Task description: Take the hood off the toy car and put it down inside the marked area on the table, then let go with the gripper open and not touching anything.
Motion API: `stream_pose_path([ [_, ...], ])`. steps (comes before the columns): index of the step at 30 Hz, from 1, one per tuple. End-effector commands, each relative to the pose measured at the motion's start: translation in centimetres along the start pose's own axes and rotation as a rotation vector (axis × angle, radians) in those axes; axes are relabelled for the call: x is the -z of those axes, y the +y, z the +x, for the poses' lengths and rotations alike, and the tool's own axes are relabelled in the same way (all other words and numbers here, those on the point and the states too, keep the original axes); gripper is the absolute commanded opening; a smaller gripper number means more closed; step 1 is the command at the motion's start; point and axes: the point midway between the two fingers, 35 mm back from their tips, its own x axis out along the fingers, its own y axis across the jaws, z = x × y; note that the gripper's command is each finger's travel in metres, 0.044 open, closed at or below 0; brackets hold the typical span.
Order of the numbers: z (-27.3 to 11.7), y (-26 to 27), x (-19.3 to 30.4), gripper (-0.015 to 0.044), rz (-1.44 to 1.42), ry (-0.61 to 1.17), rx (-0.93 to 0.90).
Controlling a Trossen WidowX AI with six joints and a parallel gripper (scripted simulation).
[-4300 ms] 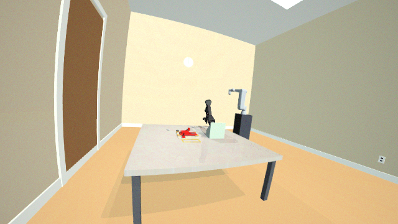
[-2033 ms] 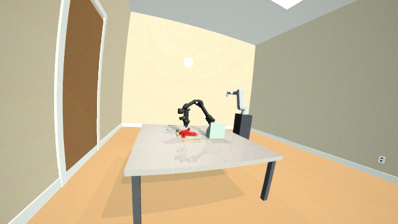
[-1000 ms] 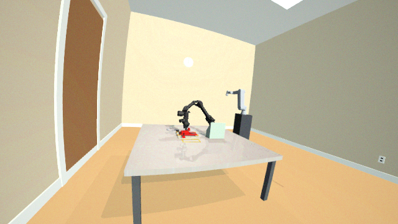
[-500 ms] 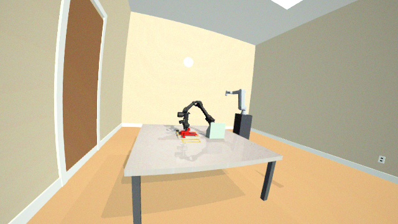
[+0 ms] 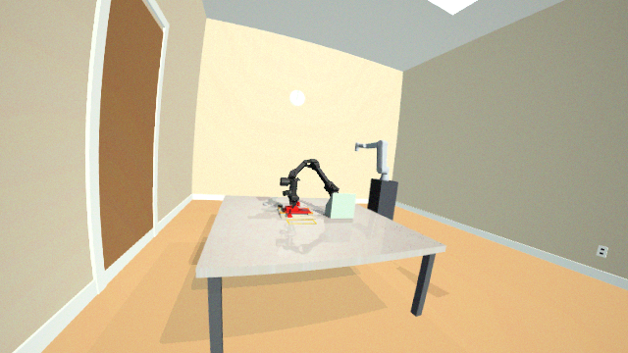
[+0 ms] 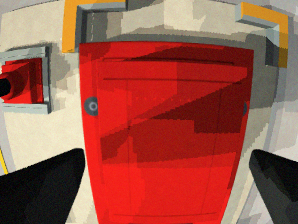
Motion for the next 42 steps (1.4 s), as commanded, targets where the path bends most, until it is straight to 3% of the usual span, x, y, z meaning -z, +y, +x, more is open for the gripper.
stream_pose_path([
  [1,0.3,0.1,0.1,0.044,-0.009,0.003,0.005],
  [30,1.7,0.0,0.1,0.044,-0.009,0.003,0.006],
  [33,1.5,0.0,0.0,0.0361,0.0,0.0,0.001],
  [42,1.5,0.0,0.0,0.0301,0.0,0.0,0.001],
])
